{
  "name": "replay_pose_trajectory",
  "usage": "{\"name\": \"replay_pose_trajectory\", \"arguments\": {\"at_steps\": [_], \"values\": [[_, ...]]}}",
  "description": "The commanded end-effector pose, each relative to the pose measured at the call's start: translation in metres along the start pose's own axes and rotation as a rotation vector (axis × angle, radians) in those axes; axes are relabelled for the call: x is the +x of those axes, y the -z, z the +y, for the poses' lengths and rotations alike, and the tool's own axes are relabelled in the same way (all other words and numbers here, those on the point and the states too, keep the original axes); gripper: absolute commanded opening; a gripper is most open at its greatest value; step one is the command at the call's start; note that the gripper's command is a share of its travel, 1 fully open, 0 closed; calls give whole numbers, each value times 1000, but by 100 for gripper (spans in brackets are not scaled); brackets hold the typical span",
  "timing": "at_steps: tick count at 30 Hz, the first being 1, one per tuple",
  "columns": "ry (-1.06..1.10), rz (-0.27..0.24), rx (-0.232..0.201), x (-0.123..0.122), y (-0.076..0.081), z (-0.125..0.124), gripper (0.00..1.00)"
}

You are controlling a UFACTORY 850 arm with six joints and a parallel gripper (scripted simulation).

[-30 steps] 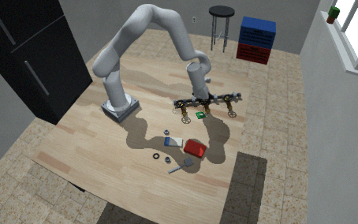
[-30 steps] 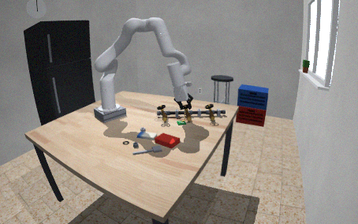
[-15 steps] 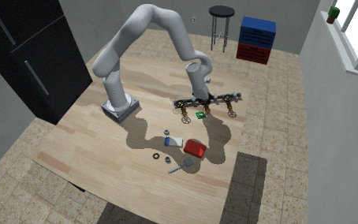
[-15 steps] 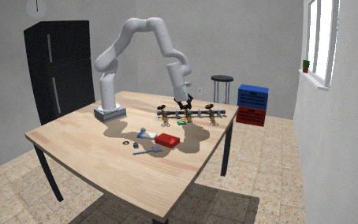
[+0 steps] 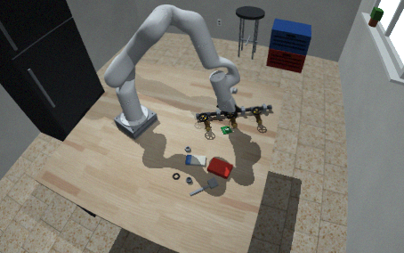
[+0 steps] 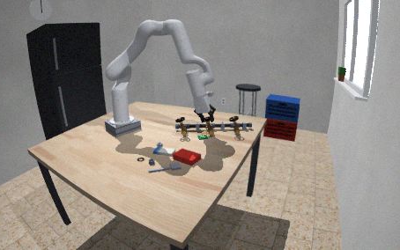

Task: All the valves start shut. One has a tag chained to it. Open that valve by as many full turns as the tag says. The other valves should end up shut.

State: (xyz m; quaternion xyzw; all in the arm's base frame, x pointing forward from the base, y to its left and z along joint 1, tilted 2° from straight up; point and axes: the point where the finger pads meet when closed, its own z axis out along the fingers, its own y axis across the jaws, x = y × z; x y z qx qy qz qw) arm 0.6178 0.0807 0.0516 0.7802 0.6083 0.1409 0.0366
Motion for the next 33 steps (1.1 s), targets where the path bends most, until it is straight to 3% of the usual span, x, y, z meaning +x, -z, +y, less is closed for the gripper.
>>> {"name": "replay_pose_trajectory", "arguments": {"at_steps": [1, 6, 7, 33], "values": [[0, 4, -6, 0, 1, 1, 0], [0, 4, -6, 0, 1, 1, 0], [0, 4, -6, 0, 1, 1, 100], [0, 4, -6, 0, 1, 1, 100]]}}
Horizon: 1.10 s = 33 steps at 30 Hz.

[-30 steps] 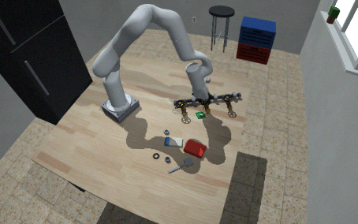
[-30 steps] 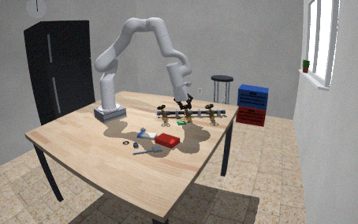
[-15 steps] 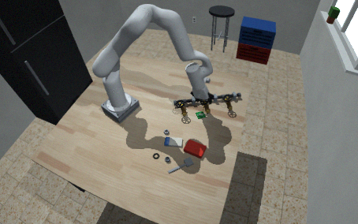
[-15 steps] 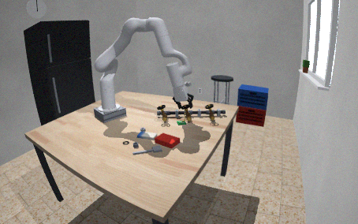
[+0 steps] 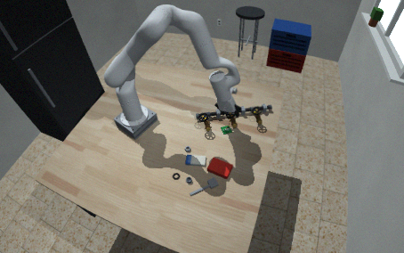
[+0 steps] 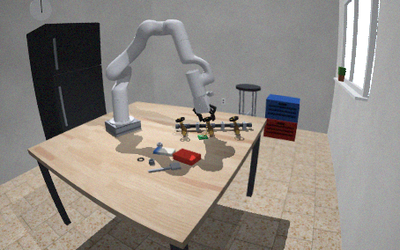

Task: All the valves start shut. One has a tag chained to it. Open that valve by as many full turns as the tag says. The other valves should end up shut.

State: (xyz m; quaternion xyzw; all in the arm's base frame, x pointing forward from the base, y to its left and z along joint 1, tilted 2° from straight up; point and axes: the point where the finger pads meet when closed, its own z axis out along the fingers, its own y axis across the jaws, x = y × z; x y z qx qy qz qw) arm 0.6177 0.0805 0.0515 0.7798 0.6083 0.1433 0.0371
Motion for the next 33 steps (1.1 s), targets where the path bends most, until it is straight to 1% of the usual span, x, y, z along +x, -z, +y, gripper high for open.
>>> {"name": "replay_pose_trajectory", "arguments": {"at_steps": [1, 6, 12, 14, 29, 31, 32, 33], "values": [[-2, 1, -2, 1, 1, 1, 100], [-44, 1, -2, 1, 1, 1, 100], [-201, 1, -2, 1, 1, 1, 100], [-201, 1, -2, 1, 1, 1, 100], [-924, 10, -7, 1, 1, 1, 100], [-924, 10, -7, 1, 1, 1, 100], [-1061, 11, -7, 0, 1, 1, 100], [-1097, 13, -8, 0, 1, 1, 100]]}}
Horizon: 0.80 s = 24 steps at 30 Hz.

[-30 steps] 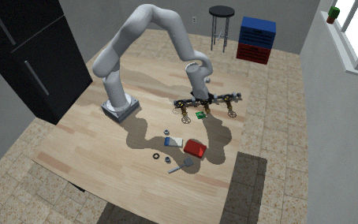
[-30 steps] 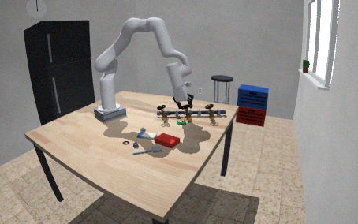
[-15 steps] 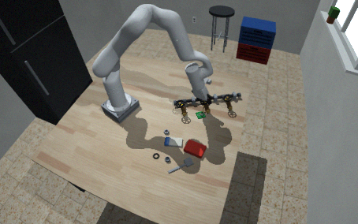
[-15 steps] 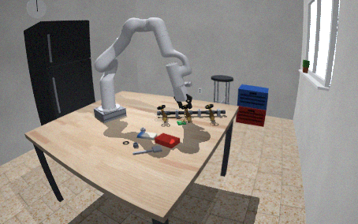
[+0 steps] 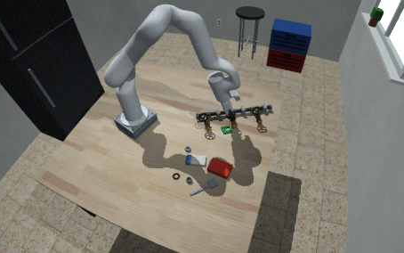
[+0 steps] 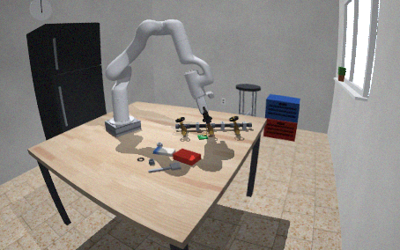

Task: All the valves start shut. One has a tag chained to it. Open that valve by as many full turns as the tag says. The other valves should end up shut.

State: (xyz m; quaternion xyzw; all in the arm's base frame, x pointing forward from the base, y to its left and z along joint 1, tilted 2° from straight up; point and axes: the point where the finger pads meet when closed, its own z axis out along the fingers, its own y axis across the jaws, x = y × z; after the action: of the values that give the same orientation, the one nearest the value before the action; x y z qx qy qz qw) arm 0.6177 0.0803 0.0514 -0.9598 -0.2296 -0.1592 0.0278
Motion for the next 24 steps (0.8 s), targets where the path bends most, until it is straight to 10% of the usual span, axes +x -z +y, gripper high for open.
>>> {"name": "replay_pose_trajectory", "arguments": {"at_steps": [1, 24], "values": [[-279, -12, -3, 1, 1, 0, 100], [-1322, 21, -14, 1, 1, 0, 100]]}}
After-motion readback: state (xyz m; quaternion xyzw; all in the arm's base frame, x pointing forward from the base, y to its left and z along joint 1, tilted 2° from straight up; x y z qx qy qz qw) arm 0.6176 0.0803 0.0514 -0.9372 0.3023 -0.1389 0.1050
